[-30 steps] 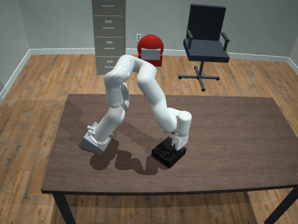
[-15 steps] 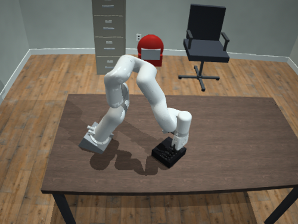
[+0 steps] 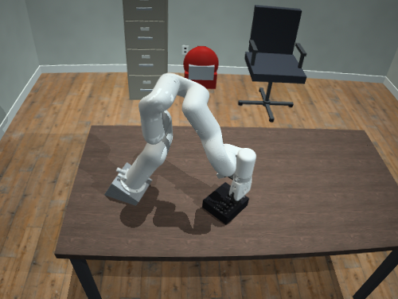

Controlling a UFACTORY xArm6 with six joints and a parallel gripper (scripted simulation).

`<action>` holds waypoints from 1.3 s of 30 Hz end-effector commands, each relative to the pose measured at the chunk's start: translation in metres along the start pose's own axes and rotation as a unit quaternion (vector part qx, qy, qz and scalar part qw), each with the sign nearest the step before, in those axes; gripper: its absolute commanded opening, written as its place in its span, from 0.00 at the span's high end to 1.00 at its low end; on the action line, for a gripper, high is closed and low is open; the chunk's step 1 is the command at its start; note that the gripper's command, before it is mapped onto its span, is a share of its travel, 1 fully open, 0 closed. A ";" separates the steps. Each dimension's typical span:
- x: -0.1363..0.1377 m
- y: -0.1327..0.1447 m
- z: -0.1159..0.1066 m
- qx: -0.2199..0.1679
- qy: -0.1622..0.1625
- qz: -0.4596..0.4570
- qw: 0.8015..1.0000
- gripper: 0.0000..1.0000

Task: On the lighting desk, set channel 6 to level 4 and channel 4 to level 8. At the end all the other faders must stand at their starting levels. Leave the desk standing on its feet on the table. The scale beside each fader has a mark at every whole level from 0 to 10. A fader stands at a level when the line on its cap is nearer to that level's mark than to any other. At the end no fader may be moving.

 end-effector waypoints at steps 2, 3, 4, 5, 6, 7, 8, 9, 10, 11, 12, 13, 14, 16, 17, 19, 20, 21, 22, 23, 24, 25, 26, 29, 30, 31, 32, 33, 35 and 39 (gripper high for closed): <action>0.000 0.001 -0.001 -0.002 0.001 0.000 1.000 1.00; 0.000 0.001 -0.001 -0.002 0.001 0.000 1.000 1.00; 0.000 0.001 -0.001 -0.002 0.001 0.000 1.000 1.00; 0.000 0.001 -0.001 -0.002 0.001 0.000 1.000 1.00; 0.000 0.001 -0.001 -0.002 0.001 0.000 1.000 1.00; 0.000 0.001 -0.001 -0.002 0.001 0.000 1.000 1.00; 0.000 0.001 0.000 -0.002 0.001 0.000 1.000 1.00; 0.000 0.001 0.000 -0.002 0.001 0.000 1.000 1.00; 0.000 0.001 0.000 -0.002 0.001 0.000 1.000 1.00; 0.000 0.001 0.001 -0.002 0.001 0.000 1.000 1.00; 0.000 0.001 0.001 -0.002 0.001 0.000 1.000 1.00; 0.000 0.001 0.002 -0.002 0.001 0.000 1.000 1.00; 0.000 0.001 0.003 -0.002 0.001 0.000 1.000 1.00; 0.000 0.001 0.003 -0.002 0.001 0.000 1.000 1.00; 0.000 0.001 0.003 -0.002 0.001 0.000 1.000 1.00; 0.000 0.001 0.005 -0.002 0.001 0.000 1.000 1.00; 0.000 0.001 0.006 -0.002 0.001 0.000 1.000 1.00; 0.000 0.001 0.006 -0.002 0.001 0.000 1.000 1.00; 0.000 0.001 0.007 -0.002 0.001 0.000 1.000 1.00; 0.000 0.001 0.008 -0.002 0.001 0.000 1.000 1.00; 0.000 0.001 0.008 -0.002 0.001 0.000 1.000 1.00; 0.000 0.001 0.009 -0.002 0.001 0.000 1.000 1.00; 0.000 0.001 0.009 -0.002 0.001 0.000 1.000 1.00; 0.000 0.001 0.010 -0.002 0.001 0.000 1.000 1.00; 0.000 0.001 0.011 -0.002 0.001 0.000 1.000 1.00; 0.000 0.001 0.011 -0.002 0.001 0.000 1.000 1.00; 0.000 0.001 0.011 -0.002 0.001 0.000 1.000 1.00; 0.000 0.001 0.011 -0.002 0.001 0.000 1.000 1.00; 0.000 0.001 0.011 -0.002 0.001 0.000 1.000 1.00; 0.000 0.001 0.011 -0.002 0.001 0.000 1.000 1.00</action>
Point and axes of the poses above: the point where the finger pads meet when closed, its own z axis out along the fingers, its own x axis across the jaws, y = z × x, the point moved 9 cm from there along -z, back along the fingers, and after that the axes turned 9 degrees about -z, right-handed, at the moved point
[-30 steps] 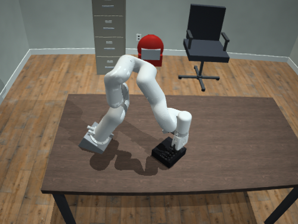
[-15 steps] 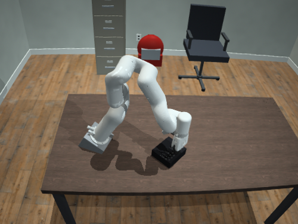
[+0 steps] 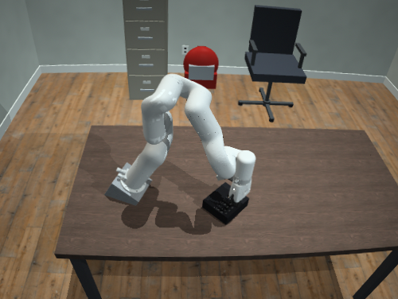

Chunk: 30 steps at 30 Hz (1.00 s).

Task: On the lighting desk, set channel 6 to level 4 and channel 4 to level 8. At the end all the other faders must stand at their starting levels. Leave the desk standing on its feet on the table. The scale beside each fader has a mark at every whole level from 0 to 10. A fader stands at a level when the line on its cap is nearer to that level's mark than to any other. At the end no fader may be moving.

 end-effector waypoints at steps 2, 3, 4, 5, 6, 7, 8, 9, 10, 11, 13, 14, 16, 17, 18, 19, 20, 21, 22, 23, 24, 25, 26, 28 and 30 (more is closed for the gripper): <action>0.000 0.001 -0.001 -0.002 0.001 0.000 1.000 1.00; 0.000 0.001 -0.001 -0.002 0.001 0.000 1.000 1.00; 0.000 0.001 -0.001 -0.002 0.001 0.000 1.000 1.00; 0.000 0.001 -0.001 -0.002 0.001 0.000 1.000 1.00; 0.000 0.001 -0.001 -0.002 0.001 0.000 1.000 1.00; 0.000 0.001 -0.001 -0.002 0.001 0.000 1.000 1.00; 0.000 0.001 -0.001 -0.002 0.001 0.000 1.000 1.00; 0.000 0.001 -0.001 -0.002 0.001 0.000 1.000 1.00; 0.000 0.001 -0.001 -0.002 0.001 0.000 1.000 1.00; 0.000 0.001 -0.001 -0.002 0.001 0.000 1.000 1.00; 0.000 0.001 -0.001 -0.002 0.001 0.000 1.000 1.00; 0.000 0.001 -0.001 -0.002 0.001 0.000 1.000 1.00; 0.000 0.001 -0.001 -0.002 0.001 0.000 1.000 1.00; 0.000 0.001 -0.001 -0.002 0.001 0.000 1.000 1.00; 0.000 0.000 -0.001 -0.002 0.001 0.000 1.000 1.00; 0.000 0.000 -0.001 -0.002 0.001 0.000 1.000 1.00; 0.001 0.000 -0.001 -0.002 0.001 0.000 1.000 1.00; 0.001 0.000 -0.001 -0.002 0.001 0.000 1.000 1.00; 0.001 0.000 -0.001 -0.002 0.001 0.000 1.000 1.00; 0.001 0.000 -0.001 -0.002 0.001 0.000 1.000 1.00; 0.001 -0.001 -0.001 -0.002 0.001 0.000 1.000 1.00; 0.001 -0.001 -0.001 -0.002 0.001 0.000 1.000 1.00; 0.001 -0.001 -0.001 -0.002 0.001 0.000 1.000 1.00; 0.001 -0.001 -0.001 -0.002 0.001 0.000 1.000 1.00; 0.001 -0.002 -0.001 -0.002 0.001 0.000 1.000 1.00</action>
Point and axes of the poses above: the point where the finger pads meet when closed, its own z axis out along the fingers, its own x axis across the jaws, y = z × x, the point moved 9 cm from there along -z, back along the fingers, and after that the axes turned 9 degrees about -z, right-handed, at the moved point
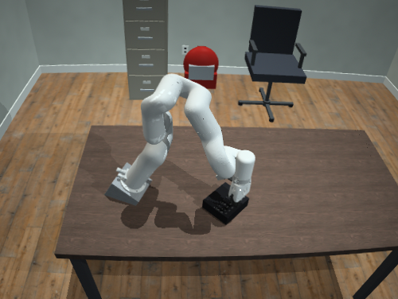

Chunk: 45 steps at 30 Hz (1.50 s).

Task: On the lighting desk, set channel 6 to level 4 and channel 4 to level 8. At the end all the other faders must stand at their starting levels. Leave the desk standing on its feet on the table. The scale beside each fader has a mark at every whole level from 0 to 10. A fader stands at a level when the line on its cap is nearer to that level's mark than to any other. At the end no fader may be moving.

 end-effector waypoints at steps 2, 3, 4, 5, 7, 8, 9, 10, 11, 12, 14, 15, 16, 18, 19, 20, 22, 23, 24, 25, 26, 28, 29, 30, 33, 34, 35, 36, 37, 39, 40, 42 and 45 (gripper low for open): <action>0.001 0.000 -0.001 -0.002 0.001 0.000 1.000 1.00; 0.001 -0.001 -0.001 -0.002 0.001 0.000 1.000 1.00; 0.001 -0.001 -0.001 -0.002 0.001 0.000 1.000 1.00; 0.001 -0.002 -0.001 -0.002 0.001 0.000 1.000 1.00; 0.001 -0.002 -0.001 -0.002 0.001 0.000 1.000 1.00; 0.001 -0.003 -0.001 -0.002 0.001 0.000 1.000 1.00; 0.001 -0.003 -0.001 -0.002 0.001 0.000 1.000 1.00; 0.001 -0.004 -0.001 -0.002 0.001 0.000 1.000 1.00; 0.001 -0.004 -0.001 -0.002 0.001 0.000 1.000 1.00; 0.001 -0.005 -0.001 -0.002 0.001 0.000 1.000 1.00; 0.001 -0.005 -0.001 -0.002 0.001 0.000 1.000 1.00; 0.001 -0.005 -0.001 -0.002 0.001 0.000 1.000 1.00; 0.001 -0.006 -0.001 -0.002 0.001 0.000 1.000 1.00; 0.002 -0.007 -0.001 -0.002 0.001 0.000 1.000 1.00; 0.002 -0.007 -0.001 -0.002 0.001 0.000 1.000 1.00; 0.002 -0.008 -0.001 -0.002 0.001 0.000 1.000 1.00; 0.002 -0.009 -0.001 -0.002 0.001 0.000 1.000 1.00; 0.002 -0.010 -0.001 -0.002 0.001 0.000 1.000 1.00; 0.002 -0.010 -0.001 -0.002 0.001 0.000 1.000 1.00; 0.002 -0.011 -0.001 -0.002 0.001 0.000 1.000 1.00; 0.002 -0.012 -0.001 -0.002 0.001 0.000 1.000 1.00; 0.003 -0.013 -0.001 -0.002 0.001 0.000 1.000 1.00; 0.003 -0.013 -0.001 -0.002 0.001 0.000 1.000 1.00; 0.003 -0.014 -0.001 -0.002 0.001 0.000 1.000 1.00; 0.003 -0.015 -0.001 -0.002 0.001 0.000 1.000 1.00; 0.003 -0.015 -0.001 -0.002 0.001 0.000 1.000 1.00; 0.003 -0.016 -0.001 -0.002 0.001 0.000 1.000 1.00; 0.003 -0.017 -0.001 -0.002 0.001 0.000 1.000 1.00; 0.003 -0.017 -0.001 -0.002 0.001 0.000 1.000 1.00; 0.003 -0.018 -0.001 -0.002 0.001 0.000 1.000 1.00; 0.004 -0.019 -0.001 -0.002 0.001 0.000 1.000 1.00; 0.004 -0.020 -0.001 -0.002 0.001 0.000 1.000 1.00; 0.004 -0.022 -0.001 -0.002 0.001 0.000 1.000 1.00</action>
Point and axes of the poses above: the point where the finger pads meet when closed, its own z axis out along the fingers, its own x axis across the jaws, y = z × x, the point moved 9 cm from there along -z, back along the fingers, and after that the axes turned 9 degrees about -z, right-handed, at the moved point
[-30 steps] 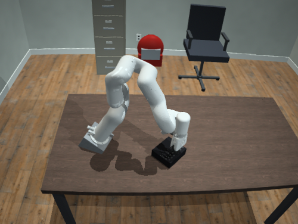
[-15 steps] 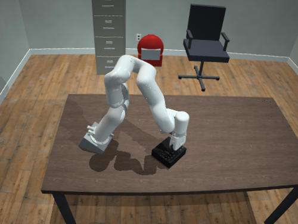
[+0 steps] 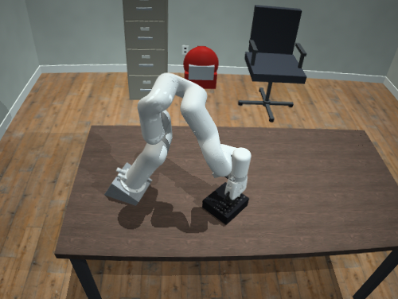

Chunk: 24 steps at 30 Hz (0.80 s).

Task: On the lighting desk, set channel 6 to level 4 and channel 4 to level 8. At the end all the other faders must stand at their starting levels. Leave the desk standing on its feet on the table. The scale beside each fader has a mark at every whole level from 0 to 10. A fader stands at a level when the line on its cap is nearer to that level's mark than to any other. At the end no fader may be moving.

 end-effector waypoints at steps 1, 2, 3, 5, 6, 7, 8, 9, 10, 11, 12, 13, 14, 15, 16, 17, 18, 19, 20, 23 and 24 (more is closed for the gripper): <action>0.001 -0.002 -0.001 -0.001 0.001 0.000 1.000 1.00; 0.001 -0.003 -0.001 -0.001 0.001 0.000 1.000 1.00; 0.001 -0.003 -0.001 -0.001 0.001 0.000 1.000 1.00; 0.001 -0.003 -0.001 -0.001 0.001 0.000 1.000 1.00; 0.001 -0.004 -0.001 -0.001 0.001 0.000 1.000 1.00; 0.001 -0.004 -0.001 -0.001 0.001 0.000 1.000 1.00; 0.001 -0.004 -0.001 -0.001 0.001 0.000 1.000 1.00; 0.001 -0.005 -0.001 -0.001 0.001 0.000 1.000 1.00; 0.001 -0.005 -0.001 -0.001 0.001 0.000 1.000 1.00; 0.001 -0.006 -0.001 -0.001 0.001 0.000 1.000 1.00; 0.001 -0.006 -0.001 -0.001 0.001 0.000 1.000 1.00; 0.002 -0.006 -0.001 -0.001 0.001 0.000 1.000 1.00; 0.002 -0.007 -0.001 -0.001 0.001 0.000 1.000 1.00; 0.002 -0.007 -0.001 -0.001 0.001 0.000 1.000 1.00; 0.002 -0.007 -0.001 -0.001 0.001 0.000 1.000 1.00; 0.002 -0.008 -0.001 -0.001 0.001 0.000 1.000 1.00; 0.002 -0.008 -0.001 -0.001 0.001 0.000 1.000 1.00; 0.002 -0.008 -0.001 -0.001 0.001 0.000 1.000 1.00; 0.002 -0.008 -0.001 -0.001 0.001 0.000 1.000 1.00; 0.002 -0.009 -0.001 -0.001 0.001 0.000 1.000 1.00; 0.002 -0.009 -0.001 -0.001 0.001 0.000 1.000 1.00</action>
Point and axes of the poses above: the point where the finger pads meet when closed, its own z axis out along the fingers, its own x axis across the jaws, y = z × x, the point moved 9 cm from there along -z, back along the fingers, and after that the axes turned 9 degrees about -z, right-handed, at the moved point
